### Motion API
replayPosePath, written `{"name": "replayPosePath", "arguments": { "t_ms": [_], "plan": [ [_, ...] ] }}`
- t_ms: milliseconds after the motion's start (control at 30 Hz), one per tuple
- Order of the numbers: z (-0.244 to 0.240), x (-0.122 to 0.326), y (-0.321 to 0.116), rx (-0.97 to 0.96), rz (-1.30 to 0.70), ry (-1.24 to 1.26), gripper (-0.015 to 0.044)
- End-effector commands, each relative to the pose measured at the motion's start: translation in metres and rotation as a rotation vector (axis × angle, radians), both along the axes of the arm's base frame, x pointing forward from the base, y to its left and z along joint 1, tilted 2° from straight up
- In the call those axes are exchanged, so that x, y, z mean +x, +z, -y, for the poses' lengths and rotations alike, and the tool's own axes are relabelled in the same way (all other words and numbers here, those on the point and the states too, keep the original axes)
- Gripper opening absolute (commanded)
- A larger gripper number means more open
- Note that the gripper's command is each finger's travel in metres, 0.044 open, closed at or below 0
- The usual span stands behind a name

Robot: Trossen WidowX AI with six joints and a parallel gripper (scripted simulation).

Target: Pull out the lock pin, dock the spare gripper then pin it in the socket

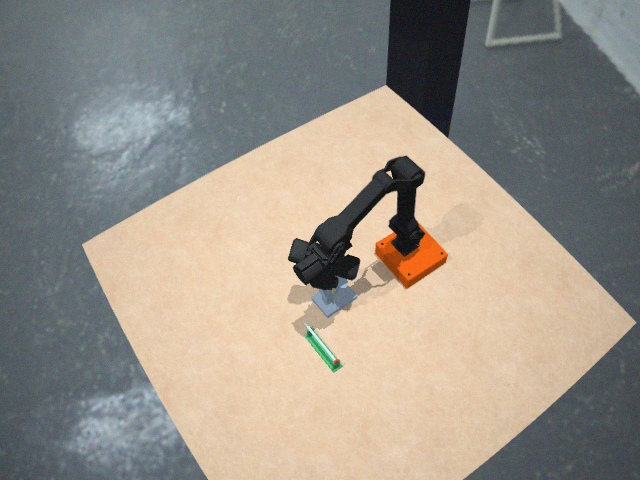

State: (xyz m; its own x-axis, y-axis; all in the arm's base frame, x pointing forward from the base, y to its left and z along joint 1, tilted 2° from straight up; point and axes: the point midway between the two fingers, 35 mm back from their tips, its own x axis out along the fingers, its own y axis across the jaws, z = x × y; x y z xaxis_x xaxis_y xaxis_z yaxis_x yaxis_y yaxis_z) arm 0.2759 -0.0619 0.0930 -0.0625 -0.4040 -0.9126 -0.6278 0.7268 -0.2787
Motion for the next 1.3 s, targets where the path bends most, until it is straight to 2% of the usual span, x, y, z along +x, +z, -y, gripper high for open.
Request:
{"name": "replayPosePath", "arguments": {
  "t_ms": [0,267,1100,1267],
  "plan": [
    [-0.003,-0.001,0.007,-0.066,-0.03,0.045,0.0],
    [-0.013,-0.005,0.019,-0.18,-0.062,0.096,0.0],
    [-0.058,-0.013,0.06,-0.51,-0.339,0.578,0.0],
    [-0.06,-0.013,0.061,-0.52,-0.345,0.592,0.0]
  ]
}}
